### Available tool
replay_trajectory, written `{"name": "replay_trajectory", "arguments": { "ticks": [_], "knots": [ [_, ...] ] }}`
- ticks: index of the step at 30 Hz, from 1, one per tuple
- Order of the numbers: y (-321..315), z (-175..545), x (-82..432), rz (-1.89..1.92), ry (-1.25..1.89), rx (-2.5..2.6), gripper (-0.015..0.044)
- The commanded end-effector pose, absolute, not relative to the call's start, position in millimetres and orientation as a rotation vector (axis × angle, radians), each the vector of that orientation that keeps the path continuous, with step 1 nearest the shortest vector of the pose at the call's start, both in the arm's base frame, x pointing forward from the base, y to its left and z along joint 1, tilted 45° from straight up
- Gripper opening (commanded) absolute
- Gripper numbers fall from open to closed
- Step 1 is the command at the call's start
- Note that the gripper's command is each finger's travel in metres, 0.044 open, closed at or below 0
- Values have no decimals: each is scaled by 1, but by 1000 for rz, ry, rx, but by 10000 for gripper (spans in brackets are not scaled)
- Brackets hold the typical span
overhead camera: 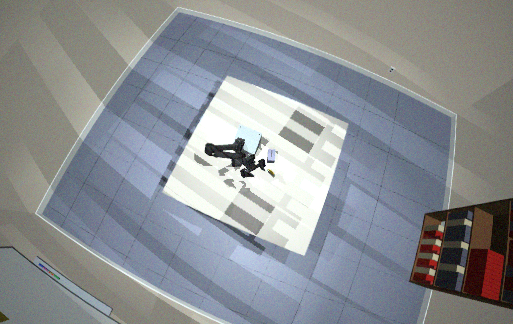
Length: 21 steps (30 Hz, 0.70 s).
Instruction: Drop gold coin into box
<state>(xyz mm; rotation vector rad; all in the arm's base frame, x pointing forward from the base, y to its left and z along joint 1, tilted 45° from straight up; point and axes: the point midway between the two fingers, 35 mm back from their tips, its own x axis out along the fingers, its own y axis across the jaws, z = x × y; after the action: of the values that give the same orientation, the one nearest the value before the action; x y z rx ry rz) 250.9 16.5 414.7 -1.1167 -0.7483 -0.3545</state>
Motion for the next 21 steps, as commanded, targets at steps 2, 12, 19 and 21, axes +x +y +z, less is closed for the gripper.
{"name": "replay_trajectory", "arguments": {
  "ticks": [2, 12, 19, 21],
  "knots": [
    [15, 411, 261, -329, -705, -1087, 347],
    [-9, 309, 377, -128, -10, -634, 161],
    [-25, 219, 401, -197, 481, -373, 161],
    [-30, 198, 400, -242, 604, -321, 161]
  ]
}}
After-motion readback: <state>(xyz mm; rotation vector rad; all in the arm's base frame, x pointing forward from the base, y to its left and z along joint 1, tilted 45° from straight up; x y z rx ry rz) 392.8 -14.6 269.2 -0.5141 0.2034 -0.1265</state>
